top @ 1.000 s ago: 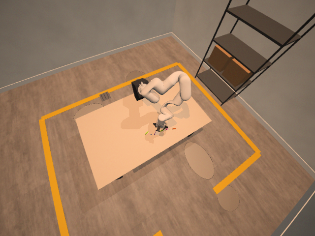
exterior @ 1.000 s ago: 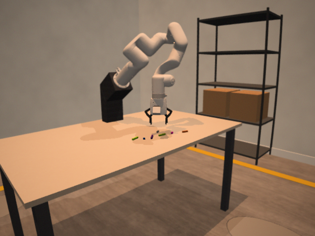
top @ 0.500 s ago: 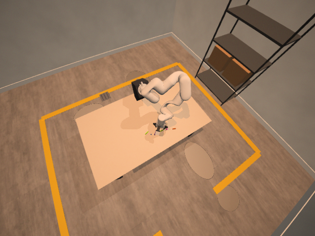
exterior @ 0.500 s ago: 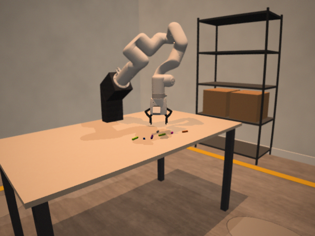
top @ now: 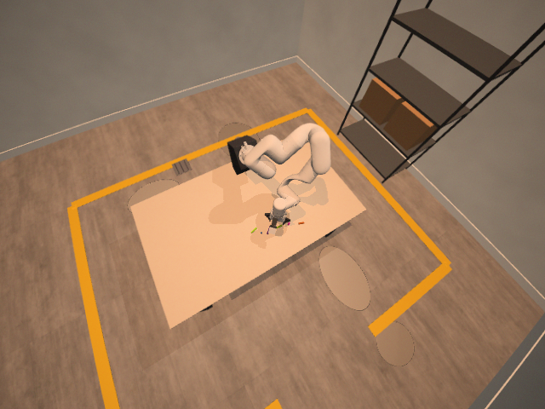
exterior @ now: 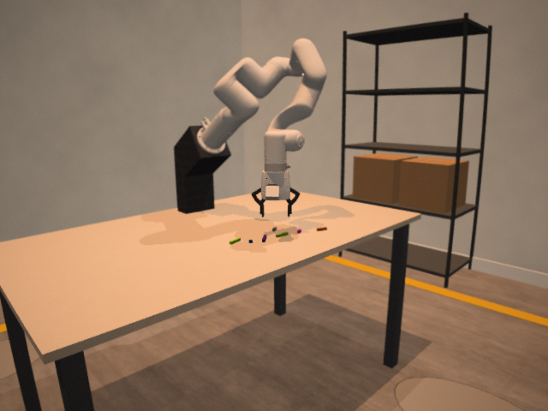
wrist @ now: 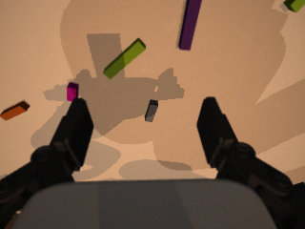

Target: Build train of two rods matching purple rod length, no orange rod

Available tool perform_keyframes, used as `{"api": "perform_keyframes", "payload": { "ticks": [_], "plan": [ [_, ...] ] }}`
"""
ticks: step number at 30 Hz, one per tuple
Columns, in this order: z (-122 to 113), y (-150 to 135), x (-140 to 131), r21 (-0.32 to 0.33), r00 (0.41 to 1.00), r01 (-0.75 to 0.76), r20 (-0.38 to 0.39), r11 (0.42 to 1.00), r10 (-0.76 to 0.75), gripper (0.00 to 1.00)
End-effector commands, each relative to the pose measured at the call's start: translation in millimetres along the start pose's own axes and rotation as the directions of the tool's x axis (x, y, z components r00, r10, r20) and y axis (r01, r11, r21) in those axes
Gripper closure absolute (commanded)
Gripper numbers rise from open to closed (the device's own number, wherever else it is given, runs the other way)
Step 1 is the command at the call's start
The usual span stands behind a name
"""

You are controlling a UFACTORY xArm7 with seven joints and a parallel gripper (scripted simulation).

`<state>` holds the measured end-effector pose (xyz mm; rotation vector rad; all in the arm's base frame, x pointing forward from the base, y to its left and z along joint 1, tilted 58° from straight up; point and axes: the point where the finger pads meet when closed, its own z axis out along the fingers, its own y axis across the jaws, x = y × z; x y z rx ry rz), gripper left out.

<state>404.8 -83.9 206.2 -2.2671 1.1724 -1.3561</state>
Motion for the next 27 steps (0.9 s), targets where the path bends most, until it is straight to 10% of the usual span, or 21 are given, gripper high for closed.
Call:
{"api": "perform_keyframes", "payload": {
  "ticks": [1,16,27],
  "plan": [
    [0,0,0,0.0,1.0,-0.001,-0.001,1.0,0.001,0.0],
    [0,-1,0,0.0,1.0,-0.01,-0.001,1.0,0.01,0.0],
    [1,-29,-2,-0.002,0.919,-0.395,0.003,0.919,0.395,0.0]
  ]
}}
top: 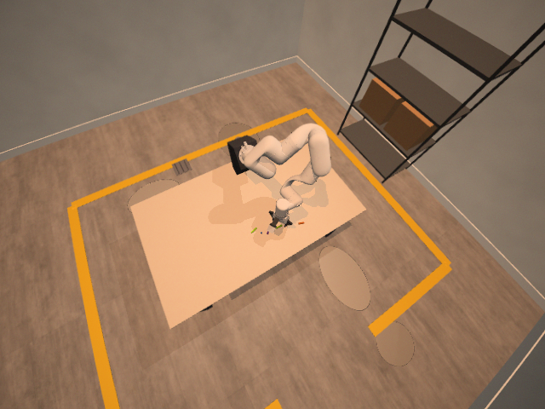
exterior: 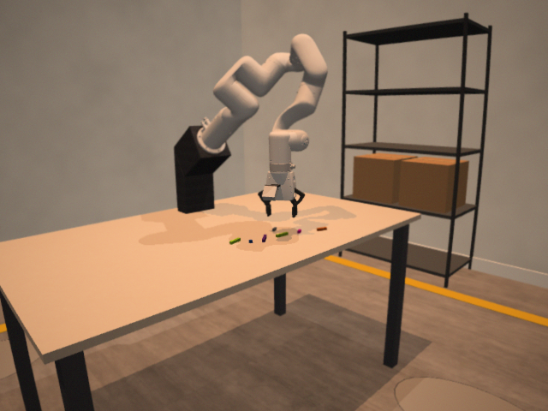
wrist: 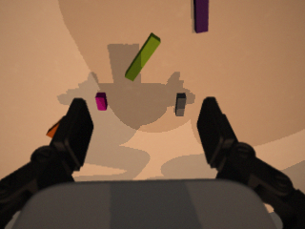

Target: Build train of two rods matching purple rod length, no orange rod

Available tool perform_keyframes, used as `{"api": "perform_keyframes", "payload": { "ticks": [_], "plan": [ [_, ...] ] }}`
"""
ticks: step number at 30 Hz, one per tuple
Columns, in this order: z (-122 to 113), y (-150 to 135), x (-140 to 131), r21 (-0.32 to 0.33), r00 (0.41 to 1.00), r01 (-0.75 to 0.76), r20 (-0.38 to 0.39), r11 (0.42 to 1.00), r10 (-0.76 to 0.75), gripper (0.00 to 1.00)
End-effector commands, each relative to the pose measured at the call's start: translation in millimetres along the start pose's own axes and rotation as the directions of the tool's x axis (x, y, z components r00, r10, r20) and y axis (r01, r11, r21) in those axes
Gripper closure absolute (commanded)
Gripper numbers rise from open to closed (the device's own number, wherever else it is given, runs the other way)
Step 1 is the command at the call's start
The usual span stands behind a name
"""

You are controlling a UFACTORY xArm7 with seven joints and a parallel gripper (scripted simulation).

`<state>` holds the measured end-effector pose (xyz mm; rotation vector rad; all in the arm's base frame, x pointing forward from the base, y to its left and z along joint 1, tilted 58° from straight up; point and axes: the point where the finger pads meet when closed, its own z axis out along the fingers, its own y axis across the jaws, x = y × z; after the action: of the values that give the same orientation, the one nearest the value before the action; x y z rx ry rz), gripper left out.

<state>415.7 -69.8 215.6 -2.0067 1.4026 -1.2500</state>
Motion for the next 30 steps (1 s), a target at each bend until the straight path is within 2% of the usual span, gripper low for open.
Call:
{"api": "perform_keyframes", "payload": {
  "ticks": [1,2,3,6,12,30],
  "plan": [
    [0,-9,-2,-0.017,0.991,-0.132,-0.006,0.991,0.132,0.0],
    [0,-9,-2,-0.017,0.991,-0.132,-0.006,0.991,0.132,0.0],
    [0,-14,-4,-0.017,0.977,-0.212,-0.007,0.977,0.212,0.0],
    [0,-20,-5,-0.015,0.955,-0.297,-0.009,0.955,0.297,0.0],
    [0,-34,-8,-0.01,0.879,-0.476,-0.014,0.879,0.476,0.0],
    [0,-35,-8,-0.01,0.871,-0.49,-0.014,0.871,0.49,0.0]
  ]
}}
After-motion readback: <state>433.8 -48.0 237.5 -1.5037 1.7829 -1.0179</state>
